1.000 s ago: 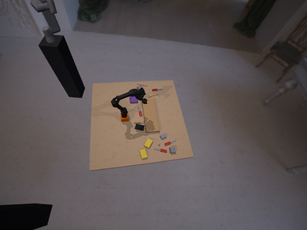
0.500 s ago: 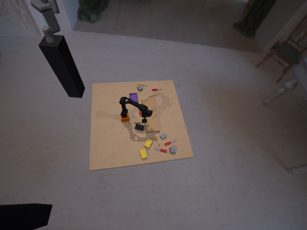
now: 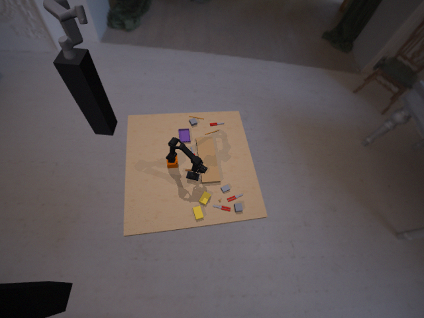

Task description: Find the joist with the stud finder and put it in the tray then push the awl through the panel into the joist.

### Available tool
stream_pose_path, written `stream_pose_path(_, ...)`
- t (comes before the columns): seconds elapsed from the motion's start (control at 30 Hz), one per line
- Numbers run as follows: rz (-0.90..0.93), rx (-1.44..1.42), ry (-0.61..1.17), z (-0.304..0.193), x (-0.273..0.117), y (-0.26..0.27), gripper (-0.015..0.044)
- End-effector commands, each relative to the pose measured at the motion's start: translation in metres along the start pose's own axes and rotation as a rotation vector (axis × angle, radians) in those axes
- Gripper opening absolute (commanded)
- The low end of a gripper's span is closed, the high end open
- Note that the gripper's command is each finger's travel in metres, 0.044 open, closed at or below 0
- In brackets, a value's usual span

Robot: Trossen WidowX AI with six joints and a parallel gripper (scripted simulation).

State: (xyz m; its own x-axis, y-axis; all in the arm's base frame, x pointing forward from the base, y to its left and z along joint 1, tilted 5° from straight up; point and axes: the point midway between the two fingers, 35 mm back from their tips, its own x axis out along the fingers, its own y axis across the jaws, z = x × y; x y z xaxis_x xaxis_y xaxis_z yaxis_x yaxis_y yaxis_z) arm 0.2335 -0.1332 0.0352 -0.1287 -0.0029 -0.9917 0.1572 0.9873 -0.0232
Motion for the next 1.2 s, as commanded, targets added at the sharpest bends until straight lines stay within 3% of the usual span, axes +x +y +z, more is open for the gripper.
stream_pose_path(0.0, 0.006, 0.009, 0.003, -0.002, 0.002, -0.004, 0.0440)
stream_pose_path(1.17, 0.006, 0.009, 0.004, 0.000, 0.048, -0.008, 0.0440)
